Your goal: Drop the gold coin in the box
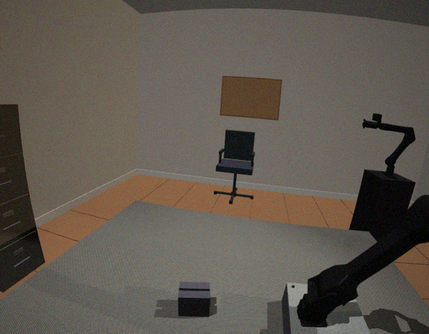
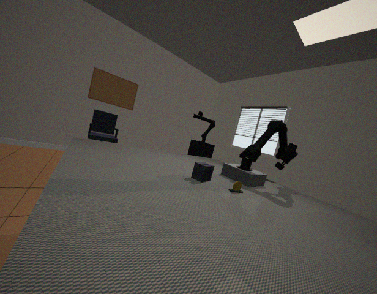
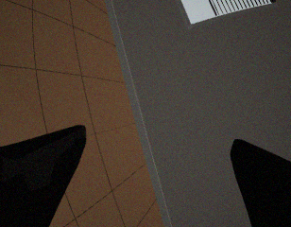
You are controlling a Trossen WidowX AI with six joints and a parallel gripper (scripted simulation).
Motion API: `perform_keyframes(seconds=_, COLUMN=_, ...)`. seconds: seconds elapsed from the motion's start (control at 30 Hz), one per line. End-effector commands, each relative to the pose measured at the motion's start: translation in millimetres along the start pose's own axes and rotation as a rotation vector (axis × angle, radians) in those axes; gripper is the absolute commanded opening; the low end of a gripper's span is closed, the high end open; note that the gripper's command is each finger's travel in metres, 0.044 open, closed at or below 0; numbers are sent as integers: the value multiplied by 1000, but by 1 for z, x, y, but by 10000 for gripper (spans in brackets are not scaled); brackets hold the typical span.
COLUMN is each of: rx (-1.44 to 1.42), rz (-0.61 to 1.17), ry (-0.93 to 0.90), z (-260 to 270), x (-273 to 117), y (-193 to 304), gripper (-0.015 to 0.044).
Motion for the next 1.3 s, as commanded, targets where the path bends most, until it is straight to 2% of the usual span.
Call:
perform_keyframes(seconds=0.0, rx=6, rz=6, ry=0, z=-1, x=-1, y=2, gripper=374)
perform_keyframes(seconds=0.27, rx=294, rz=280, ry=29, z=-26, x=-70, y=86, gripper=164)
perform_keyframes(seconds=0.53, rx=638, rz=562, ry=131, z=-40, x=-165, y=155, gripper=161)
perform_keyframes(seconds=0.8, rx=993, rz=835, ry=309, z=-38, x=-279, y=200, gripper=161)
perform_keyframes(seconds=1.03, rx=1300, rz=1065, ry=527, z=-24, x=-383, y=211, gripper=161)
perform_keyframes(seconds=1.27, rx=1582, rz=1290, ry=799, z=2, x=-480, y=193, gripper=161)
Point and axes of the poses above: the point midway between the two fingers, 35 mm back from their tips, its own x axis out along the fingers, its own z axis across the jaws, y = z × x, the point moved 9 cm from there along -x, back along the fingers, and after that the axes turned 1 degree about -x, right-handed, at the moved point
